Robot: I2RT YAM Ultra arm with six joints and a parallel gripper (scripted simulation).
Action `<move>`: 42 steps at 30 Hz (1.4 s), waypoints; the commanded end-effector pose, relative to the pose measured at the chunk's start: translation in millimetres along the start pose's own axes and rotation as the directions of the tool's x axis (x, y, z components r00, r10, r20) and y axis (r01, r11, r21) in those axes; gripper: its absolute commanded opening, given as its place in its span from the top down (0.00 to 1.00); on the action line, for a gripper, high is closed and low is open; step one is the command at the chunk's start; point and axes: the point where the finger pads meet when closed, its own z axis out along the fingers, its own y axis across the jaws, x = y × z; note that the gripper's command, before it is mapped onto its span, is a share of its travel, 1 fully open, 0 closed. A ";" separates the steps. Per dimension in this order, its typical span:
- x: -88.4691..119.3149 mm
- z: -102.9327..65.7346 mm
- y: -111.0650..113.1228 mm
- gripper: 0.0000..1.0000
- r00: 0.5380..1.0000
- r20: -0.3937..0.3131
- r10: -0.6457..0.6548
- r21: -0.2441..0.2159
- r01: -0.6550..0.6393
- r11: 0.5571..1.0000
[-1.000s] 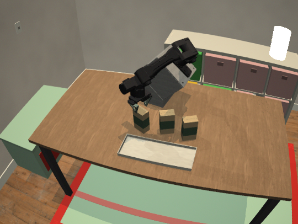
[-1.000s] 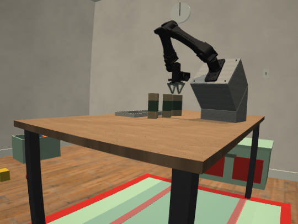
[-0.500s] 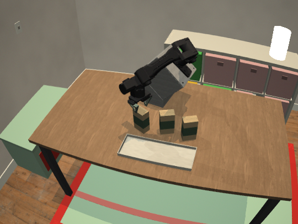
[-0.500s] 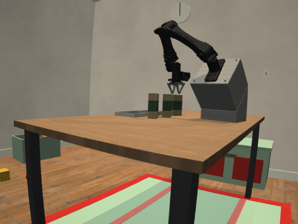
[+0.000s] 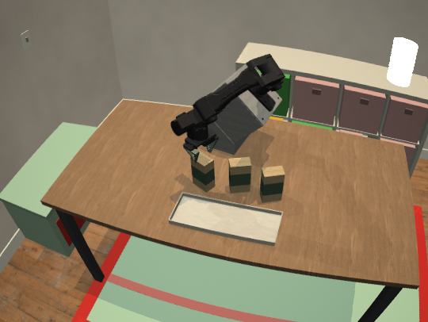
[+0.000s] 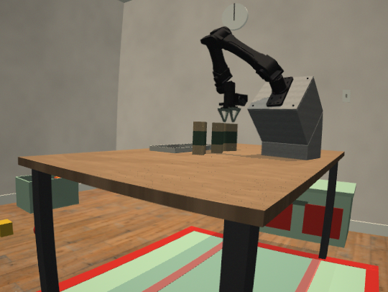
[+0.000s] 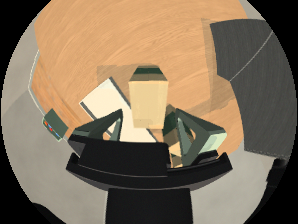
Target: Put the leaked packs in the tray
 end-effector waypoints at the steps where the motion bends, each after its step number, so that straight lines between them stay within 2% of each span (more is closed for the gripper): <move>1: -8.2 -9.6 14.5 0.23 1.000 0.004 0.006 -0.043 -0.006 0.999; 3: -4.6 -13.4 19.0 0.23 1.000 0.005 -0.005 -0.060 0.005 0.998; 7: -9.6 -0.7 11.1 0.23 1.000 0.000 0.016 -0.037 -0.016 0.999; 10: -7.5 14.4 -3.6 0.23 1.000 0.001 0.023 0.001 -0.023 1.000; 19: -8.6 24.8 0.1 0.23 1.000 0.001 0.026 -0.016 -0.026 1.000; 20: -0.1 16.9 19.7 0.23 1.000 0.002 -0.013 -0.059 0.013 0.998; 21: -3.0 28.4 11.8 0.23 1.000 0.001 -0.003 -0.031 0.003 1.000; 23: -5.4 35.7 5.7 0.23 1.000 0.001 0.008 -0.016 -0.008 1.000; 25: -10.1 35.5 4.7 0.23 1.000 0.000 0.024 -0.022 -0.024 0.999; 28: -3.9 28.5 10.7 0.23 1.000 0.001 0.008 -0.046 -0.008 0.999; 42: -5.8 31.3 7.0 0.23 1.000 0.002 0.016 -0.034 -0.016 0.999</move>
